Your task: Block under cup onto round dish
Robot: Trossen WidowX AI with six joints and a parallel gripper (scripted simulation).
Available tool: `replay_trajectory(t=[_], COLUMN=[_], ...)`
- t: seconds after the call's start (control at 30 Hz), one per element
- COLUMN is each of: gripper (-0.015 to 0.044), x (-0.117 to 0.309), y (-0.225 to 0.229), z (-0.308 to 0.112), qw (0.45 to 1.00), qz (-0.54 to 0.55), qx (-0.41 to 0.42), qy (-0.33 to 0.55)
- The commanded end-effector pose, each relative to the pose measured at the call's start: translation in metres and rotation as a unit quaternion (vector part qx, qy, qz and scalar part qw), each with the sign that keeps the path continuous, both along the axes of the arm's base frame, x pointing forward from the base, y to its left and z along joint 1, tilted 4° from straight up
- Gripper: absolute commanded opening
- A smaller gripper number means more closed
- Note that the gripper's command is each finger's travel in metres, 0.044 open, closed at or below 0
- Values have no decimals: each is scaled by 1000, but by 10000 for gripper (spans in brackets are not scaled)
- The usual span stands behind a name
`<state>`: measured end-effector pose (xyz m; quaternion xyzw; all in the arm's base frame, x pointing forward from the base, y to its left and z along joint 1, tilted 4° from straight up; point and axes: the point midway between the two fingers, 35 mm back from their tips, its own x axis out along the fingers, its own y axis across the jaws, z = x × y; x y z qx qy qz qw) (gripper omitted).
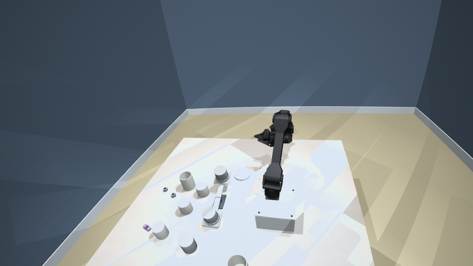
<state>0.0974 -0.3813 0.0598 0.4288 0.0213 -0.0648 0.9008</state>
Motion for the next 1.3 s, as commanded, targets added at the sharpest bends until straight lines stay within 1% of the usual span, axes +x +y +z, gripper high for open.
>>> replay_trajectory(t=[0.0, 0.03, 0.3, 0.5, 0.7, 0.97, 1.27], gripper=[426, 440, 440, 440, 440, 440, 440], x=[1, 6, 64, 98, 120, 128, 108], y=[1, 4, 54, 104, 160, 238, 316], z=[1, 4, 40, 63, 80, 93, 91], qw=[1000, 1000, 990, 972, 947, 905, 860], qz=[2, 9, 110, 177, 230, 275, 278], qx=[0, -1, -22, -50, -89, -162, -273], qy=[2, 6, 83, 146, 207, 281, 331])
